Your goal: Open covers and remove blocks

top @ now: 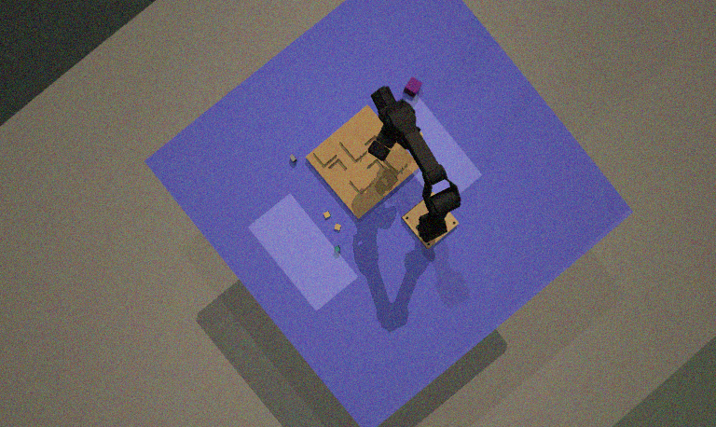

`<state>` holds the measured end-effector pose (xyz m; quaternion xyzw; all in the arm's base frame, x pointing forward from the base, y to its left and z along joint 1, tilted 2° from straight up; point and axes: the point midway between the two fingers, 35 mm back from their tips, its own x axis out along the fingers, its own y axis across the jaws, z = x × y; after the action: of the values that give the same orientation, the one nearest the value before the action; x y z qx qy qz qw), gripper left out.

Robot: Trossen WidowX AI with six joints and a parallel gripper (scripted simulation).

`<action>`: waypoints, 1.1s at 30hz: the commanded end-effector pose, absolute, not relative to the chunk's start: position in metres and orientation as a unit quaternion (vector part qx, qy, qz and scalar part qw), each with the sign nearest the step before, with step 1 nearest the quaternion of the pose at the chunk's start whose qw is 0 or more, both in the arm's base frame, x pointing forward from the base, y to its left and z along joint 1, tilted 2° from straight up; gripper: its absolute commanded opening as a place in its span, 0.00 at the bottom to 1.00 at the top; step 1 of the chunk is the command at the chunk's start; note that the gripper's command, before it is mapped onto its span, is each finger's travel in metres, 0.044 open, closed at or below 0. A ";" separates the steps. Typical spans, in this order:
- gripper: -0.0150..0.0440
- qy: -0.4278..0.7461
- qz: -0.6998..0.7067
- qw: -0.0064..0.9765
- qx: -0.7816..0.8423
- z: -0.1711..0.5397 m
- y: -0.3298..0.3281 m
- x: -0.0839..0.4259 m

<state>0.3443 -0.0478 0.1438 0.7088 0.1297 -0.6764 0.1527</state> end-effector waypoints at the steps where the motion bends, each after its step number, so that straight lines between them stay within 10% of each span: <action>1: 0.39 0.131 -0.677 0.154 0.708 0.144 -0.063 0.336; 33: 0.39 0.129 -0.679 0.156 0.706 0.142 -0.159 0.258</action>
<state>0.2672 -0.1525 0.1426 0.7049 0.1259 -0.6803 0.1565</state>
